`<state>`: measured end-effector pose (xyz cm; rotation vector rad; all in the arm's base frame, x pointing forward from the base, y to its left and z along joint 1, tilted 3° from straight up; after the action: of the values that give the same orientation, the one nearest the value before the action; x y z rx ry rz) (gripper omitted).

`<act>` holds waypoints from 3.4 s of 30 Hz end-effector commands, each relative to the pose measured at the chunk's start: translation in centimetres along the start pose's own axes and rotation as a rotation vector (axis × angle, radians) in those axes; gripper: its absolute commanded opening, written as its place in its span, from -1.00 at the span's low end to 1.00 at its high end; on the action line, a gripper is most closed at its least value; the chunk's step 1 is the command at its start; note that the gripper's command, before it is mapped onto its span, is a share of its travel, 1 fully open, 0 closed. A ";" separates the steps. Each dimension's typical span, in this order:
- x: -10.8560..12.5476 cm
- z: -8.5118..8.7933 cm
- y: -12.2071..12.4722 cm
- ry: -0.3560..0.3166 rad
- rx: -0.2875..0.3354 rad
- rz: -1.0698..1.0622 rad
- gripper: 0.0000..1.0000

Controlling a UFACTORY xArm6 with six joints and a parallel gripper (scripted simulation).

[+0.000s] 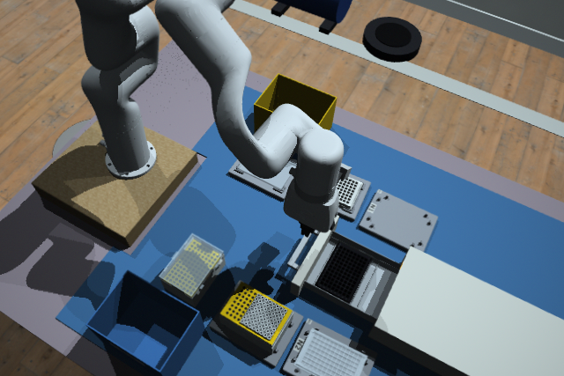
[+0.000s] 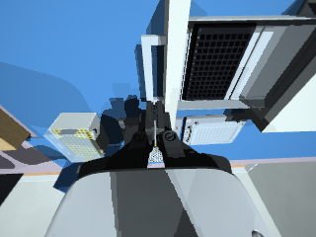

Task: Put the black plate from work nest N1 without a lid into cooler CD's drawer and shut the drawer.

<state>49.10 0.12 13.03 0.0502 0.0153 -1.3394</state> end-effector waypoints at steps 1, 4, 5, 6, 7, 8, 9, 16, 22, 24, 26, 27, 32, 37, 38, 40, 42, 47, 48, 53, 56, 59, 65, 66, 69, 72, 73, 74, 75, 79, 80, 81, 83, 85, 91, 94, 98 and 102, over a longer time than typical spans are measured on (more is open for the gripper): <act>-0.4 0.0 -1.5 -0.001 0.006 0.000 -1.00; -0.7 -0.3 -3.0 -0.001 0.006 0.000 -1.00; -0.8 -0.4 -3.5 -0.001 0.006 0.000 -1.00; -0.9 -0.4 -3.9 -0.001 0.006 0.000 -1.00; -1.0 -0.5 -4.4 -0.001 0.006 0.000 -1.00; -1.1 -0.6 -4.9 -0.001 0.006 0.000 -1.00; -1.2 -0.6 -5.1 -0.001 0.006 0.000 -1.00; -1.2 -0.6 -5.1 -0.001 0.006 0.000 -1.00; -1.2 -1.1 -5.1 -0.001 0.006 0.000 -1.00; -1.2 -1.5 -5.1 -0.001 0.006 0.000 -1.00; -1.2 -1.8 -5.1 -0.001 0.006 0.000 -1.00; -1.2 -2.0 -5.1 -0.001 0.006 0.000 -1.00; -1.2 -2.4 -5.1 -0.001 0.006 0.000 -1.00; -1.2 -3.3 -5.1 -0.001 0.006 0.000 -1.00; -1.2 -3.5 -5.1 -0.001 0.006 0.000 -1.00; -1.2 -3.8 -5.1 -0.001 0.006 0.000 -1.00; -1.2 -4.1 -5.1 -0.001 0.006 0.000 -1.00; -1.2 -4.8 -5.1 -0.001 0.006 0.000 -1.00; -1.2 -4.8 -5.1 -0.001 0.006 0.000 -1.00; -1.2 -5.6 -5.1 -0.001 0.006 0.000 -1.00; -1.2 -6.1 -5.1 -0.001 0.006 0.000 -1.00; -1.2 -6.6 -5.1 -0.001 0.006 0.000 -1.00; -1.2 -7.3 -5.1 -0.001 0.006 0.000 -1.00; -1.2 -7.5 -5.1 -0.001 0.006 0.000 -1.00; -1.2 -8.0 -5.1 -0.001 0.006 0.000 -1.00; -1.2 -8.5 -5.1 -0.001 0.006 0.000 -1.00; -1.2 -8.6 -5.1 -0.001 0.006 0.000 -1.00; -1.2 -8.8 -5.1 -0.001 0.006 0.000 -1.00; -1.2 -9.0 -5.1 -0.001 0.006 0.000 -1.00; -1.2 -9.6 -5.1 -0.001 0.006 0.000 -1.00; -1.2 -9.6 -5.1 -0.001 0.006 0.000 -1.00; -1.2 -9.6 -5.1 -0.001 0.006 0.000 -1.00; -1.2 -9.6 -5.1 -0.001 0.006 0.000 -1.00; -1.2 -9.6 -5.1 -0.001 0.006 0.000 -1.00; -1.1 -9.6 -4.6 -0.001 0.006 0.000 -1.00; -1.0 -9.6 -4.1 -0.001 0.006 0.000 -1.00; -0.8 -9.6 -3.6 -0.001 0.006 0.000 -1.00; -0.7 -9.6 -3.1 -0.001 0.006 0.000 -1.00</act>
<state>45.55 0.55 3.20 0.0513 0.0141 -1.3394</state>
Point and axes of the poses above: the point where the finger pads meet when closed, its own z axis back along the fingers, its own y axis across the jaws, x = y × z, the point moved 2 cm from there along z, back along the fingers, and after that the axes turned 13 degrees about z, right-handed, at the moved point
